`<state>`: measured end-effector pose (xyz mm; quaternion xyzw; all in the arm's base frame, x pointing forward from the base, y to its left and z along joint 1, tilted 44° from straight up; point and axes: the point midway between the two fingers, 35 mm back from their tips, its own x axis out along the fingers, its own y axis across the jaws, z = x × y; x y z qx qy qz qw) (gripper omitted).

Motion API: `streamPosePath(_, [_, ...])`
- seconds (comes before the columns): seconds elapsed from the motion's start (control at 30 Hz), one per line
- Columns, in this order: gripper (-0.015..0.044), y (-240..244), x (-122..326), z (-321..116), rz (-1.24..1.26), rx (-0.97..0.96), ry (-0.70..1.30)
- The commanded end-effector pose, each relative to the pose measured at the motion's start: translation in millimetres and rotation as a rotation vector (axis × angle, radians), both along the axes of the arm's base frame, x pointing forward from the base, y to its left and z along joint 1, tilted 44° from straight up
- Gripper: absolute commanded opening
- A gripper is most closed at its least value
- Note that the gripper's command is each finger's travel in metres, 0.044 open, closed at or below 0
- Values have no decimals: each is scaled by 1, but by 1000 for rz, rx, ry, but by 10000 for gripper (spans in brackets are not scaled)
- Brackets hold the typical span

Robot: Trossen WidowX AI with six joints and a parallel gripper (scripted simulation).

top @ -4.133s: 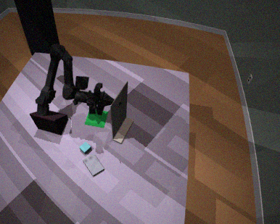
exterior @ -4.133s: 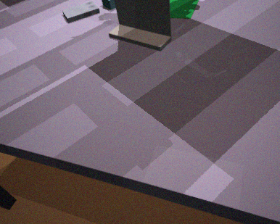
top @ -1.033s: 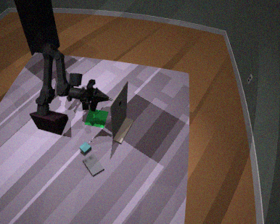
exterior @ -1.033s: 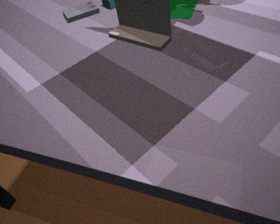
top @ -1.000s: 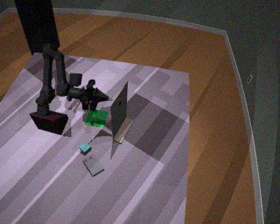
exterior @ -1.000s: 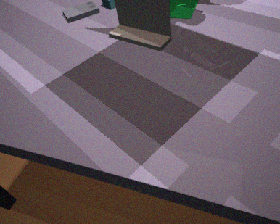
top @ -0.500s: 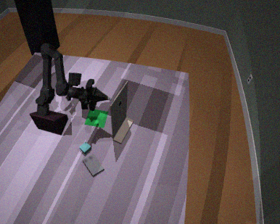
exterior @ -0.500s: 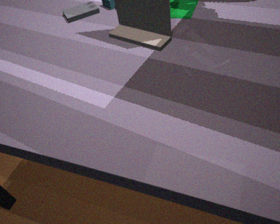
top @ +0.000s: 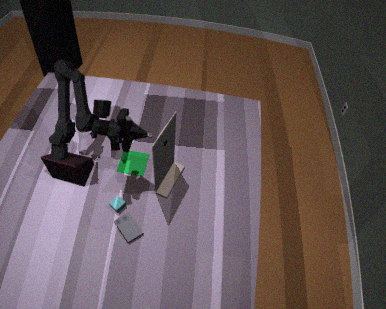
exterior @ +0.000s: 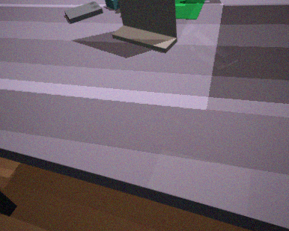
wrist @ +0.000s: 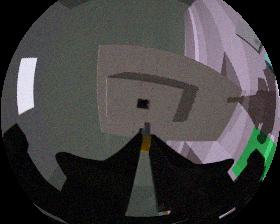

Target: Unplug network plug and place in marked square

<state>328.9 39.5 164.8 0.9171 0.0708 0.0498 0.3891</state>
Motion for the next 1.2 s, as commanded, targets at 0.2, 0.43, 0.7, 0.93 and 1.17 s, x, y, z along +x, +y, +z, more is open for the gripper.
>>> streamPosePath(0.2, [0,0,-3,1,-4,4,1])
streamPosePath(0.43, [0,0,-6,1,-4,4,1])
streamPosePath(0.7, [0,0,-7,2,0,0,0])
streamPosePath(0.93, [0,-10,-8,11,-1,0,1])
streamPosePath(1.17, [0,-21,-11,21,-2,1,1])
